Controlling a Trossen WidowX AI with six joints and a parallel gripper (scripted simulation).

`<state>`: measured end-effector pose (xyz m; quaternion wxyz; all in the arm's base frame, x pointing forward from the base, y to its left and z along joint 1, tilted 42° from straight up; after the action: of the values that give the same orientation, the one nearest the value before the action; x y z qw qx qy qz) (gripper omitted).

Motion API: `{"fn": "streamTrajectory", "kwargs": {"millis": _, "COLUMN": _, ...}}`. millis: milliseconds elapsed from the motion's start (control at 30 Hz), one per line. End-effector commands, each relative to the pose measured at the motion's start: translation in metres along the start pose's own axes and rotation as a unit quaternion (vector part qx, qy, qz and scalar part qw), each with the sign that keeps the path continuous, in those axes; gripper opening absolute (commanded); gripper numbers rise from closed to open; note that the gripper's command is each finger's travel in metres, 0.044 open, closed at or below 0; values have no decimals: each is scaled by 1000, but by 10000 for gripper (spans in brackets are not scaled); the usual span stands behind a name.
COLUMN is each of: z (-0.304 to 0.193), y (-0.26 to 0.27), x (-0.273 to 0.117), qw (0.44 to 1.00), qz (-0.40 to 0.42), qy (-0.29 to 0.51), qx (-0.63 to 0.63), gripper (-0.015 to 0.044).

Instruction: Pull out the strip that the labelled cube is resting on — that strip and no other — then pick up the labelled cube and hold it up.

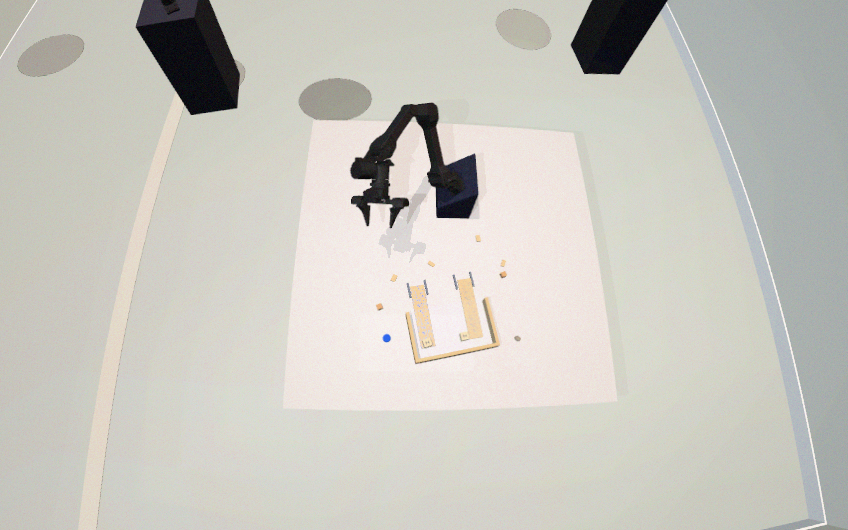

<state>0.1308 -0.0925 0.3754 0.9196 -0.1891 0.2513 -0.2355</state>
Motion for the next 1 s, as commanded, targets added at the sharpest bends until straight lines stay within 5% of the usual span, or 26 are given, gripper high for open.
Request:
{"fn": "streamTrajectory", "kwargs": {"millis": 0, "z": -6, "y": 22, "x": 45, "qw": 1000, "qz": 8, "qy": 17, "qx": -11, "gripper": 400}}
{"fn": "streamTrajectory", "kwargs": {"millis": 267, "z": -40, "y": 129, "x": 130, "qw": 997, "qz": 3, "qy": 37, "qx": -75, "gripper": 400}}
{"fn": "streamTrajectory", "kwargs": {"millis": 533, "z": -112, "y": 240, "x": 129, "qw": 988, "qz": -21, "qy": 27, "qx": -152, "gripper": 400}}
{"fn": "streamTrajectory", "kwargs": {"millis": 967, "z": -127, "y": 252, "x": 122, "qw": 986, "qz": -27, "qy": 21, "qx": -165, "gripper": 400}}
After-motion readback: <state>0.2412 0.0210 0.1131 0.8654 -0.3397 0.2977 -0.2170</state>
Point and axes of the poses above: the point midway between the two fingers, 35 mm back from their tips, its own x axis out along the fingers, its own y axis across the jaws, z = x × y, the point moved 10 cm from there along -x, back along the fingers, and after that the axes turned 6 degrees about -x, right-handed, at the moved point
